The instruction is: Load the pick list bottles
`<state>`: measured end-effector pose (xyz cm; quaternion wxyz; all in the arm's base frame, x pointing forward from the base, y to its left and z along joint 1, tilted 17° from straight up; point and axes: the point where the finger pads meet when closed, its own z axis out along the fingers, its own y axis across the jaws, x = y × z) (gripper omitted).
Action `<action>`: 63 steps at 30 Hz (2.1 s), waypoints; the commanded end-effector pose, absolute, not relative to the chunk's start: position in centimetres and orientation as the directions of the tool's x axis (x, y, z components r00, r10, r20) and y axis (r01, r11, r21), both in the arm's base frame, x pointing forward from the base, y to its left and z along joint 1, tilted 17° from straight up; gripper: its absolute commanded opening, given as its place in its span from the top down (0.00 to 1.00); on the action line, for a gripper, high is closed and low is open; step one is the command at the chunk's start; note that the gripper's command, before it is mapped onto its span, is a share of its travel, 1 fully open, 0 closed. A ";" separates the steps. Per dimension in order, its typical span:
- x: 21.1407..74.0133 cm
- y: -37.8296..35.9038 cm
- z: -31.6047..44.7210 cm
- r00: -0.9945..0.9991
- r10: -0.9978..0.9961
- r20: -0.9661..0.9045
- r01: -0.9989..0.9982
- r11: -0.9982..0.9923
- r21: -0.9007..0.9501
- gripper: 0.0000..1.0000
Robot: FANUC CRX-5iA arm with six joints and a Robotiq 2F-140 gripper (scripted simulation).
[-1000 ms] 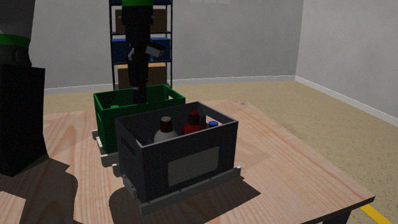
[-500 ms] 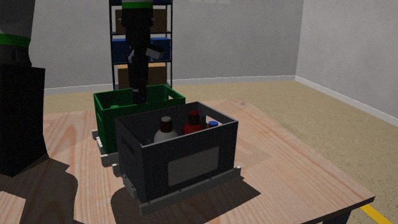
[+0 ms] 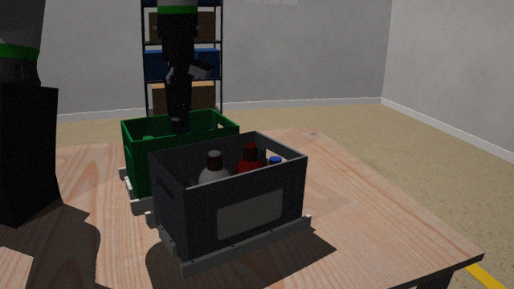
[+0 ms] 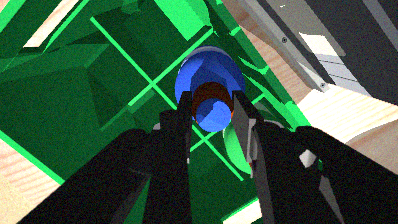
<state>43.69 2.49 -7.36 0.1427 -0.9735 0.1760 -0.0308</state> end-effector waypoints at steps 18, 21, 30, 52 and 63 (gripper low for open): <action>43.8 2.6 -7.9 0.936 -0.352 0.012 -0.333 -0.897 -0.289 0.90; 43.9 2.7 -8.1 0.936 -0.352 0.012 -0.333 -0.897 -0.289 0.56; 43.9 2.7 -8.2 0.936 -0.352 0.012 -0.333 -0.897 -0.289 0.56; 43.8 2.6 -7.6 0.936 -0.352 0.012 -0.333 -0.897 -0.289 0.56; 43.5 1.9 -5.3 0.936 -0.352 0.012 -0.333 -0.897 -0.289 0.56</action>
